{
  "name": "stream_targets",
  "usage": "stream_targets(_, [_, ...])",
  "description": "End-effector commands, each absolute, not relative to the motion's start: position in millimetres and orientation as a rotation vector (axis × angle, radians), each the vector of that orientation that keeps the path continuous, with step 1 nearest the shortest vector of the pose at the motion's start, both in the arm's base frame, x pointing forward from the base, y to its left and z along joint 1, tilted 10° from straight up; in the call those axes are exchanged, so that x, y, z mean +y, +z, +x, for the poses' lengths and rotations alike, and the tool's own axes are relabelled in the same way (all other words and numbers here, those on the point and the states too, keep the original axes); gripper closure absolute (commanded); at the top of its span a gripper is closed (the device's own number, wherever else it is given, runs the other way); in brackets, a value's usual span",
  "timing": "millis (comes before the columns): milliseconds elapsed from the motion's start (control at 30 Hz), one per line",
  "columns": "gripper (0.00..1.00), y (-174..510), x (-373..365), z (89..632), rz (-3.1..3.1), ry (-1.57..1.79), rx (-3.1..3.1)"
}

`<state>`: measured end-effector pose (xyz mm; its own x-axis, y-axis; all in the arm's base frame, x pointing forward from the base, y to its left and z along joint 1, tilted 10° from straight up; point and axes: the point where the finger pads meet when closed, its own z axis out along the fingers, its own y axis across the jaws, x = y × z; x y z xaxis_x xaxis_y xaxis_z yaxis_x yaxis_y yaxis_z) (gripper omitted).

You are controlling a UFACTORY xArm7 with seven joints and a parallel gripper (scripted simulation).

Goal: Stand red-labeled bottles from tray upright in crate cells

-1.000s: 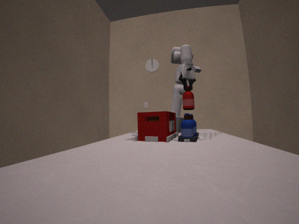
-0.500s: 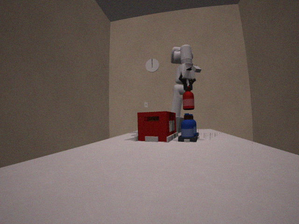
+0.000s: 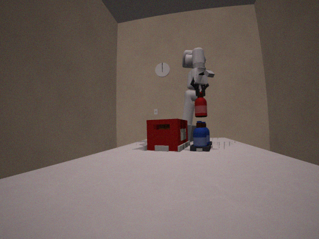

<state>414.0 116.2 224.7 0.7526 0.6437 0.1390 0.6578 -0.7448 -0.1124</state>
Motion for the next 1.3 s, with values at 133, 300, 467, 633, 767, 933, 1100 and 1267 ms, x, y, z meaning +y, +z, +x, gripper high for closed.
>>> stream_targets(133, [1.00,226.3,113.6,416.3,-2.795,-0.145,-1.044])
stream_targets(300, [1.00,226.1,112.2,416.8,-2.795,-0.145,-1.044])
stream_targets(467, [1.00,225.6,109.3,417.9,-2.795,-0.145,-1.044])
stream_targets(633, [1.00,225.0,105.6,419.4,-2.795,-0.145,-1.044])
stream_targets(767, [1.00,224.4,101.9,420.7,-2.795,-0.145,-1.044])
stream_targets(933, [1.00,223.9,98.8,421.9,-2.795,-0.145,-1.044])
stream_targets(1100, [1.00,222.9,93.0,424.1,-2.795,-0.145,-1.044])
stream_targets(1267, [1.00,221.8,86.3,426.6,-2.795,-0.145,-1.044])
